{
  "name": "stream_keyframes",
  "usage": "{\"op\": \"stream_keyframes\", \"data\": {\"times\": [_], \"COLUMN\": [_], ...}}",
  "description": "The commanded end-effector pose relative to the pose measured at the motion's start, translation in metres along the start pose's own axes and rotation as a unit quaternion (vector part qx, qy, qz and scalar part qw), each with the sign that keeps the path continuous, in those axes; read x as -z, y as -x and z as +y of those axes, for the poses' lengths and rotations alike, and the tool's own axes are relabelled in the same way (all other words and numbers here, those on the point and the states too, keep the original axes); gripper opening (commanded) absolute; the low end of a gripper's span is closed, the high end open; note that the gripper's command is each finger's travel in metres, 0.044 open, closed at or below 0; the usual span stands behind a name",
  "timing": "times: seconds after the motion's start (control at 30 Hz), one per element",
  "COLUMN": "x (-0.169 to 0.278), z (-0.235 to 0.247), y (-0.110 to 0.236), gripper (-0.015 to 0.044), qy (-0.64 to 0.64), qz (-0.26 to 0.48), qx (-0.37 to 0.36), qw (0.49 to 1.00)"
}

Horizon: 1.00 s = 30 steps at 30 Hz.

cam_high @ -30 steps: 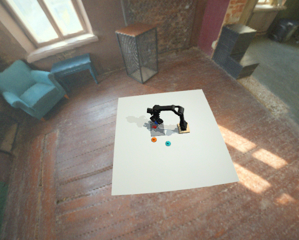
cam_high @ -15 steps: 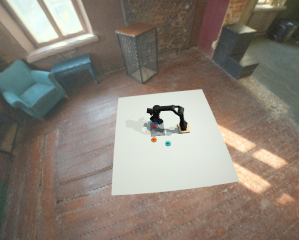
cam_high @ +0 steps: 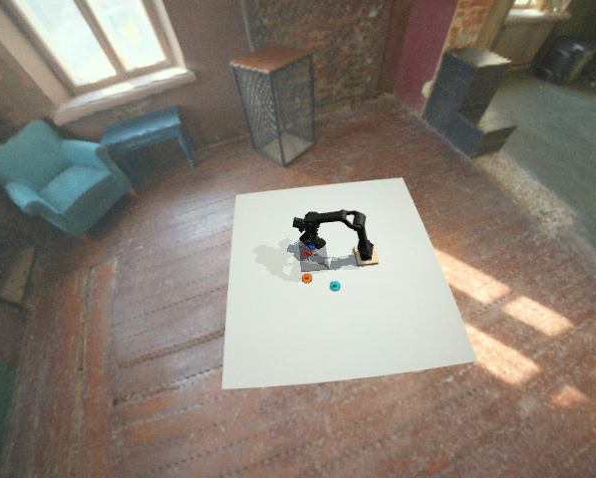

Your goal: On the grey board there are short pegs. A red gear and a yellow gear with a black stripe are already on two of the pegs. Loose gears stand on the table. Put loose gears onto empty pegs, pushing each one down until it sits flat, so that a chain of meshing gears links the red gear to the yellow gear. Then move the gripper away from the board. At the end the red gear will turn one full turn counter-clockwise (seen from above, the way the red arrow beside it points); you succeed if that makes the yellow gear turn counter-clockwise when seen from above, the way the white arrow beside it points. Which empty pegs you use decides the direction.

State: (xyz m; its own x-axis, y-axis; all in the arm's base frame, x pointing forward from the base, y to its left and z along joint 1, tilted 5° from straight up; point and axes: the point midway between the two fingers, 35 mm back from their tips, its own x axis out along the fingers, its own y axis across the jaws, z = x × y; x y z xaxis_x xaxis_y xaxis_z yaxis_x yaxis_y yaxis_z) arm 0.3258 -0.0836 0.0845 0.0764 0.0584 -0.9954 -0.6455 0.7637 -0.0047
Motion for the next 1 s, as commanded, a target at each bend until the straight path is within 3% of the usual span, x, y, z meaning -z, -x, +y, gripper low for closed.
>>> {"op": "stream_keyframes", "data": {"times": [0.0, 0.47, 0.97], "x": [0.001, 0.002, 0.001], "z": [0.003, 0.002, 0.004], "y": [-0.008, -0.019, -0.021], "gripper": [0.0, 0.0, 0.0], "qy": [-0.02, -0.128, -0.024], "qz": [0.002, 0.002, 0.002], "qx": [-0.005, -0.005, -0.006], "qw": [1.0, 0.992, 1.0]}}
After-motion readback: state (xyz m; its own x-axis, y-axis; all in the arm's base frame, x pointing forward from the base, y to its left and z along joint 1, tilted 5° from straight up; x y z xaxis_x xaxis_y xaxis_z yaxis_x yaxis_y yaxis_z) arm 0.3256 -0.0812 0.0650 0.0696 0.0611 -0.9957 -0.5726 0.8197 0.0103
